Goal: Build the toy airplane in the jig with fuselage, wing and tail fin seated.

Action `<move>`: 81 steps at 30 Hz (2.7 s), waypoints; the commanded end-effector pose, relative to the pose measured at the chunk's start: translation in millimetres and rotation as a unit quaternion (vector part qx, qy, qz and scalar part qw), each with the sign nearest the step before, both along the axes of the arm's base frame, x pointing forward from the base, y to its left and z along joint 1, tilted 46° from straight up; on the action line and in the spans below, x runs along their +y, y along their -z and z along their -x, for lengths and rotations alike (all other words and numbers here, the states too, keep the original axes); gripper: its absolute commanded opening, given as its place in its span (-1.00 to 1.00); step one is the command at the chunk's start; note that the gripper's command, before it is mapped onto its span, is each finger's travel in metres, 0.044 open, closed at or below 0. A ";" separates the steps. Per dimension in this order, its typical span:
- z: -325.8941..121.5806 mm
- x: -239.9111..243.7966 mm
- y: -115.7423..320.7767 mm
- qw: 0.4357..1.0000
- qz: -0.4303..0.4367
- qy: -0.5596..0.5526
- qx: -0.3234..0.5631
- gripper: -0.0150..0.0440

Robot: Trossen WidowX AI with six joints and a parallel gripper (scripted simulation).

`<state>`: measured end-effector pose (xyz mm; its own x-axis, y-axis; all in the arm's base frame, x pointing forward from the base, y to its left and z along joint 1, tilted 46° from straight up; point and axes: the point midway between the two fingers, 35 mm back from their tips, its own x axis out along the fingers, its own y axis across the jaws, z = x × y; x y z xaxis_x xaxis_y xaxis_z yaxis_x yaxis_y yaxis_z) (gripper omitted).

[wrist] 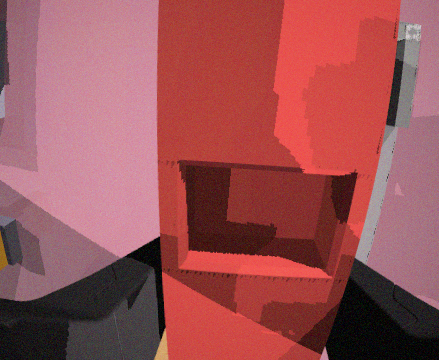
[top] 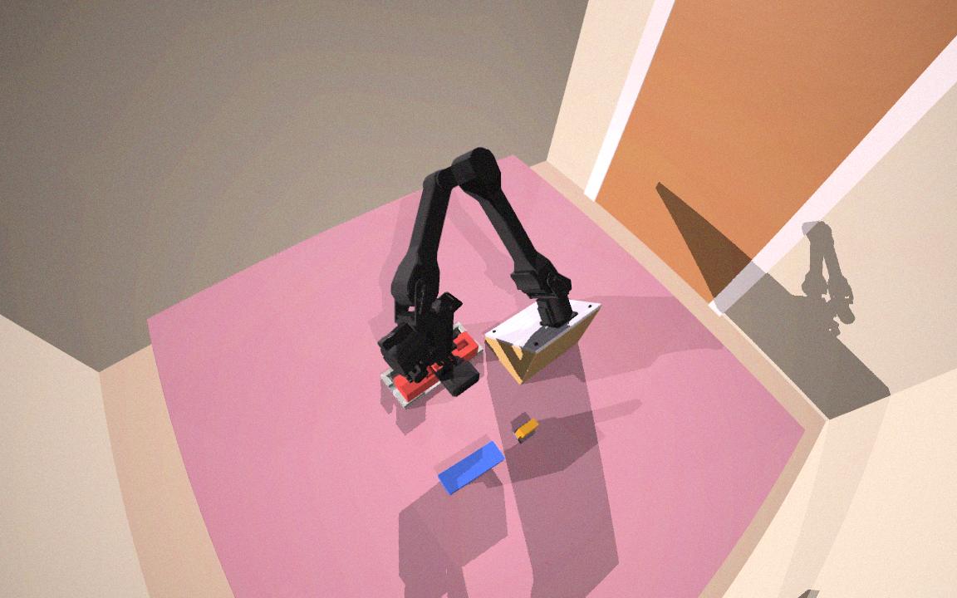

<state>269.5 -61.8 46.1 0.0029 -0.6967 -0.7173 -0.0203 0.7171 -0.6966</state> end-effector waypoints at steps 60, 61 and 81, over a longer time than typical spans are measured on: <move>15.8 -67.6 12.1 1.000 0.014 -0.018 0.020 0.17; 16.0 -68.8 13.2 1.000 0.014 -0.018 0.020 0.17; 15.2 -69.7 12.9 1.000 0.014 -0.016 0.017 -0.03</move>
<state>254.0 -131.6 32.8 -0.0003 -0.7162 -0.6979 -0.0691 0.6963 -0.7144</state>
